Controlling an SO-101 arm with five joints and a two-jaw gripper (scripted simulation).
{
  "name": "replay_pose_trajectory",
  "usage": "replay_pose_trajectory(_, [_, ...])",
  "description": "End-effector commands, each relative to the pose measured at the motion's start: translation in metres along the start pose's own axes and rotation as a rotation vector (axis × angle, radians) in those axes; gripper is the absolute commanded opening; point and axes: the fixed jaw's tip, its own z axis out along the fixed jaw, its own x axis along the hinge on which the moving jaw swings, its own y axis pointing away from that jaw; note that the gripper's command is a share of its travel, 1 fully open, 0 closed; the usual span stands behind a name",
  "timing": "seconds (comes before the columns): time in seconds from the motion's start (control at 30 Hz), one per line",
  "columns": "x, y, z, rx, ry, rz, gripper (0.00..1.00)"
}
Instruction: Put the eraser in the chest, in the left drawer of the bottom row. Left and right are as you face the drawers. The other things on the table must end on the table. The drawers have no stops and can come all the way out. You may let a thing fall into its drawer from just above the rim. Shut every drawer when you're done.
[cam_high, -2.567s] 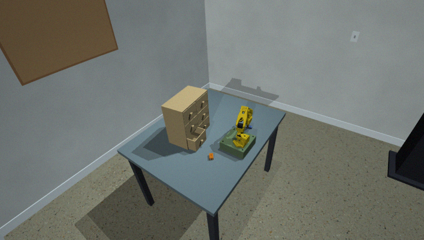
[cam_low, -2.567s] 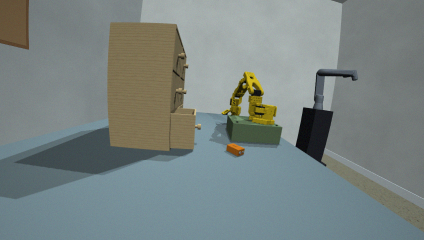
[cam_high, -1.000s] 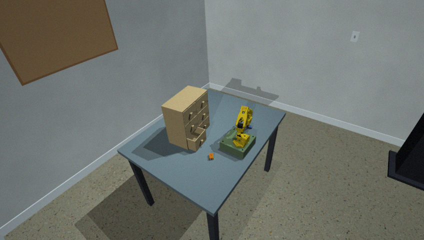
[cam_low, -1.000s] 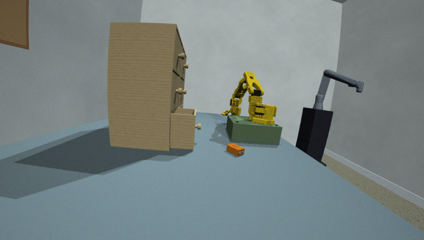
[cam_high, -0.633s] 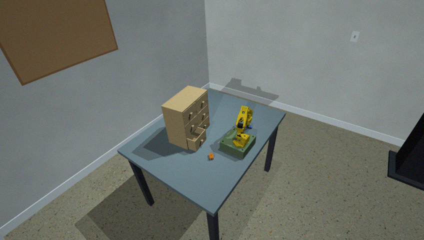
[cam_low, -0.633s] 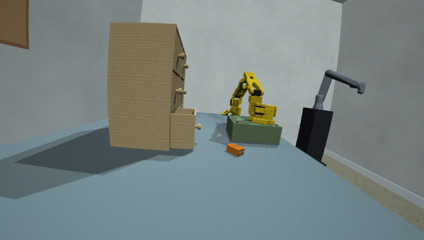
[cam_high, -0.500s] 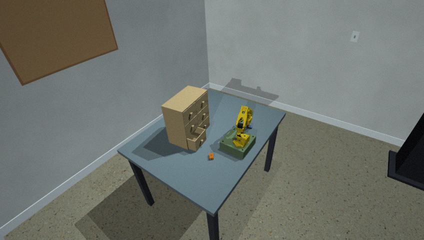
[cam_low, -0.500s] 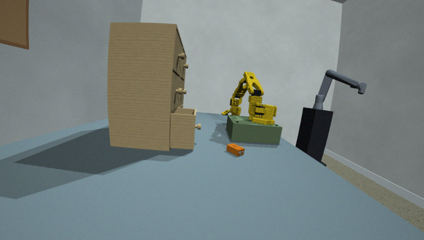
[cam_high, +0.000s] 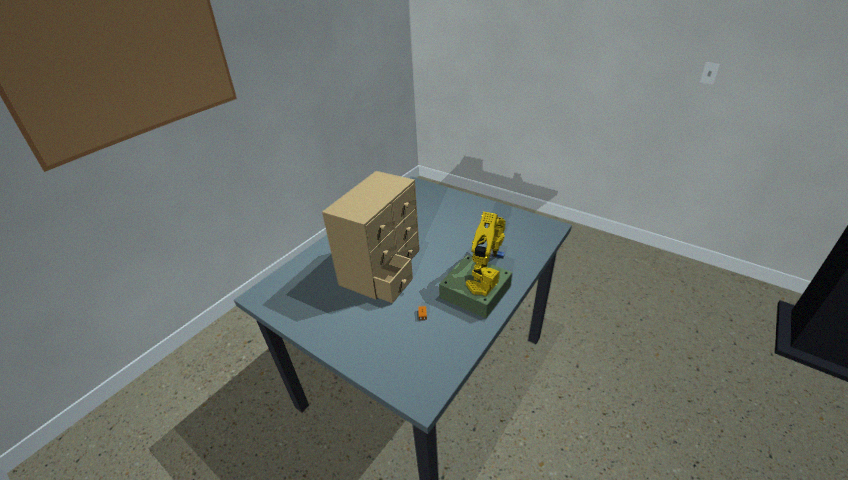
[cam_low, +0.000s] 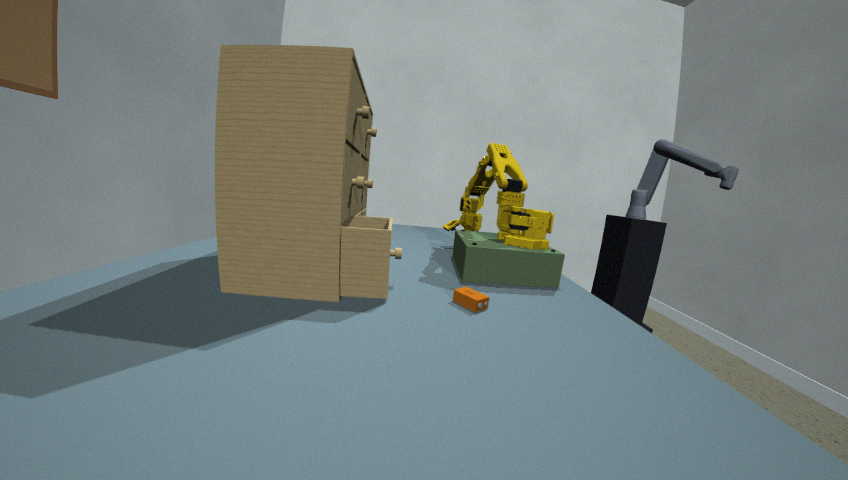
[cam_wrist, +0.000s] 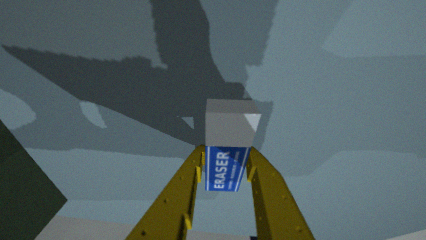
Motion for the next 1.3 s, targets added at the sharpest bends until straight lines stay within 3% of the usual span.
replay_pose_trajectory(0.0, [0.0,0.006,0.004,-0.025,-0.002,-0.002,0.07])
replay_pose_trajectory(0.4, [0.0,0.006,0.004,-0.025,-0.002,-0.002,0.0])
replay_pose_trajectory(1.03, [0.0,0.006,0.004,-0.025,-0.002,-0.002,0.0])
replay_pose_trajectory(1.27, [0.0,0.004,-0.012,-0.025,-0.002,-0.002,0.0])
